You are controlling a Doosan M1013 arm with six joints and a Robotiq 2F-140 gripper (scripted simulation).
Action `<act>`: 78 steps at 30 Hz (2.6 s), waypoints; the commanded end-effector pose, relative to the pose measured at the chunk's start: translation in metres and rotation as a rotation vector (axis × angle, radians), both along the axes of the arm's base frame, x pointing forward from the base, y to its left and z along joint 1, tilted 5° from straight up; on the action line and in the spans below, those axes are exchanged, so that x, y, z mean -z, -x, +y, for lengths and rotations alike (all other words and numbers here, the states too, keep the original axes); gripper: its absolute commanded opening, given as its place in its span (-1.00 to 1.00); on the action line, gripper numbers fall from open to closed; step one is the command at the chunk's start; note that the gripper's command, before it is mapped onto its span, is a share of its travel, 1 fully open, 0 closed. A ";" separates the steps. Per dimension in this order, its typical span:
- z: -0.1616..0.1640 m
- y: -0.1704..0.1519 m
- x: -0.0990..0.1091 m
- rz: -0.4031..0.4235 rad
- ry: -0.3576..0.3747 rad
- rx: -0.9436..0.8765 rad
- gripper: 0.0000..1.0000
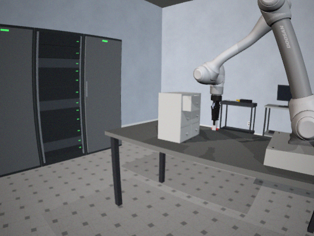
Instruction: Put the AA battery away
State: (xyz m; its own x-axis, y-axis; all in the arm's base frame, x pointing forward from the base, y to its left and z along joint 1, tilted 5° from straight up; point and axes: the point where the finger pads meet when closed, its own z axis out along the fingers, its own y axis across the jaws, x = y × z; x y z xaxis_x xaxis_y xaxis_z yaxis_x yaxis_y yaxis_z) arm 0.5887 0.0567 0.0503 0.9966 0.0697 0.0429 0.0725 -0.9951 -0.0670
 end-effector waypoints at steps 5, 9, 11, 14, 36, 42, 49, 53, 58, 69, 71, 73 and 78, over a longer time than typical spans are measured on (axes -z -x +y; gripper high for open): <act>-0.001 0.000 -0.008 0.000 0.000 0.000 -0.89; -0.001 0.001 -0.017 0.000 0.000 0.000 -0.89; -0.001 0.001 -0.022 0.000 0.000 0.000 -0.89; -0.002 0.001 -0.031 0.000 0.000 0.000 -0.89; -0.008 0.004 -0.113 0.000 0.000 0.000 -0.89; -0.010 0.005 -0.145 0.000 0.000 0.000 -0.89; -0.012 0.007 -0.175 0.000 0.000 0.000 -0.89; -0.013 0.007 -0.189 0.000 0.000 0.000 -0.89; -0.014 0.008 -0.210 0.000 0.000 0.000 -0.89; -0.016 0.009 -0.237 0.000 0.000 0.000 -0.89; -0.017 0.009 -0.241 0.000 0.000 0.000 -0.89; -0.017 0.009 -0.244 0.000 0.000 0.000 -0.89; -0.017 0.009 -0.249 0.000 0.000 0.000 -0.89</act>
